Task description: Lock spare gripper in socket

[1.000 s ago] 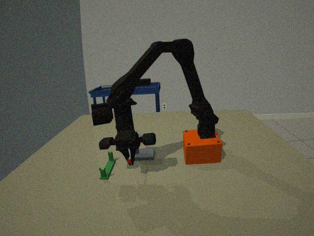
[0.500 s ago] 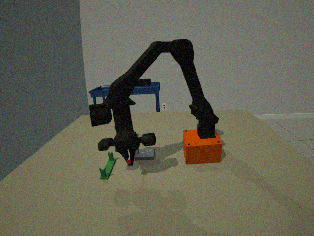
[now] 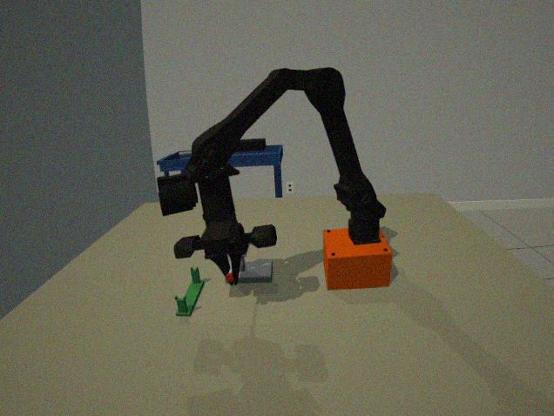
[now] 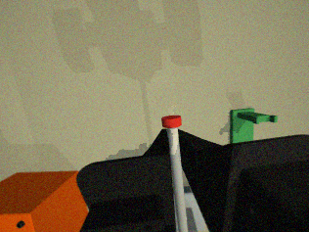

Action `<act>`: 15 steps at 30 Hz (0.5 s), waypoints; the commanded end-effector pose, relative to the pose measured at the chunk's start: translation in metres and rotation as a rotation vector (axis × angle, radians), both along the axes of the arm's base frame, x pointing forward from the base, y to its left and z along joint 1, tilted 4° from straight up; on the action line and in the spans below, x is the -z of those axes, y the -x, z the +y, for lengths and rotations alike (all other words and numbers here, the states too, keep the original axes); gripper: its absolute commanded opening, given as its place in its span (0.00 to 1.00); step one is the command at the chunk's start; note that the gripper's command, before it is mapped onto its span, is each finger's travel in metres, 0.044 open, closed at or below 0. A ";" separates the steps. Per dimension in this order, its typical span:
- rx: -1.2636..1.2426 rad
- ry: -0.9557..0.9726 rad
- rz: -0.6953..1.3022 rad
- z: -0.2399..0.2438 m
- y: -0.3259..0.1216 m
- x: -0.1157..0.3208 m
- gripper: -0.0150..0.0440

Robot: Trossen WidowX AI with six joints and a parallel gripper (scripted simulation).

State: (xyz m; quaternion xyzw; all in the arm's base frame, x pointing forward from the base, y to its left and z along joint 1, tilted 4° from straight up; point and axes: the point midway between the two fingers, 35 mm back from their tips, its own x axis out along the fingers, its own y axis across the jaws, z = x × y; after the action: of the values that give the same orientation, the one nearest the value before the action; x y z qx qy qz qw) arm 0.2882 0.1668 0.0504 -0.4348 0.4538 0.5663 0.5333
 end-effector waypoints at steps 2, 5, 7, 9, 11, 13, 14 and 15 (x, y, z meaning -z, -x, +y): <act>0.000 -0.001 -0.002 0.000 0.000 -0.010 0.25; 0.000 0.003 0.007 -0.001 0.002 -0.006 0.25; 0.000 0.003 0.007 -0.001 0.002 -0.006 0.25; 0.000 0.003 0.007 -0.001 0.002 -0.006 0.25; 0.000 0.003 0.007 -0.001 0.002 -0.006 0.25; 0.001 0.003 0.007 0.001 -0.002 -0.007 0.25; 0.001 0.003 0.007 0.002 -0.005 -0.008 0.25; 0.002 0.003 0.006 0.003 -0.008 -0.009 0.25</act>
State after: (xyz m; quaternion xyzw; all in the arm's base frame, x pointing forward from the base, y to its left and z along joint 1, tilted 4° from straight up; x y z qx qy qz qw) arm 0.2882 0.1665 0.0566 -0.4325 0.4590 0.5675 0.5294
